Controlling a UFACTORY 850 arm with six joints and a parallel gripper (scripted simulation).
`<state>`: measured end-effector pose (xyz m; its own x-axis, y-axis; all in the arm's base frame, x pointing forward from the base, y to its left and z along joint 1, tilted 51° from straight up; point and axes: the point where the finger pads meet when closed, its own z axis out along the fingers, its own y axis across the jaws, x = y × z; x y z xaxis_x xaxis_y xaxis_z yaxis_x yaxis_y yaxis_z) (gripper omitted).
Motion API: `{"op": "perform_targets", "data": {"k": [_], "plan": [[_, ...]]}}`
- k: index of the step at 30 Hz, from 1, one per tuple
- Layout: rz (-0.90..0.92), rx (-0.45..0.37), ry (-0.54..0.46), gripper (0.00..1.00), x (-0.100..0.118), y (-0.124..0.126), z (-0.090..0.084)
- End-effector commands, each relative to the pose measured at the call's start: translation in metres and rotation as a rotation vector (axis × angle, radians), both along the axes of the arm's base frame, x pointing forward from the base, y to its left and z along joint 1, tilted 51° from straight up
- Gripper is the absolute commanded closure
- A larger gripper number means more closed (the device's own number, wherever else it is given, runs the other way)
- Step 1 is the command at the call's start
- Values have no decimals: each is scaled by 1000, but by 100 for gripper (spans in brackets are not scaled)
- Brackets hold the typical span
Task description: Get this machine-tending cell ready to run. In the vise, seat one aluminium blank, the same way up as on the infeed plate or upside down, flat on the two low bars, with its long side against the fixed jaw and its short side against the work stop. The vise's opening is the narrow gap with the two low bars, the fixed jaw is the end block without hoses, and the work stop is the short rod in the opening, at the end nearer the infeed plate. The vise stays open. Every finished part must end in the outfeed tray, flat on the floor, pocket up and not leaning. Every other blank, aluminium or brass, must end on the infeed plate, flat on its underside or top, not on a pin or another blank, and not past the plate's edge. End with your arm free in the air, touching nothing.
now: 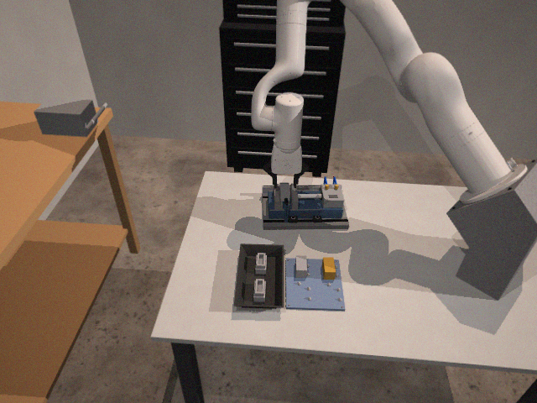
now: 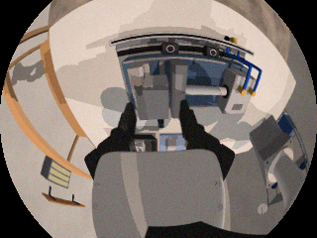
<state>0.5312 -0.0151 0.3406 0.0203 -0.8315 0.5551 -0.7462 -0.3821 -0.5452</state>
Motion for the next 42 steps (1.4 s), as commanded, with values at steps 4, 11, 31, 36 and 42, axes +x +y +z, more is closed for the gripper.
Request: {"op": "perform_targets", "data": {"k": [4,11,31,36,42], "plan": [[0,0,-1,31,-13,8,13],[0,0,-1,31,-27,17,26],[0,0,-1,100,-38,23,37],[0,0,-1,100,-38,23,37],[0,0,-1,100,-38,23,37]]}}
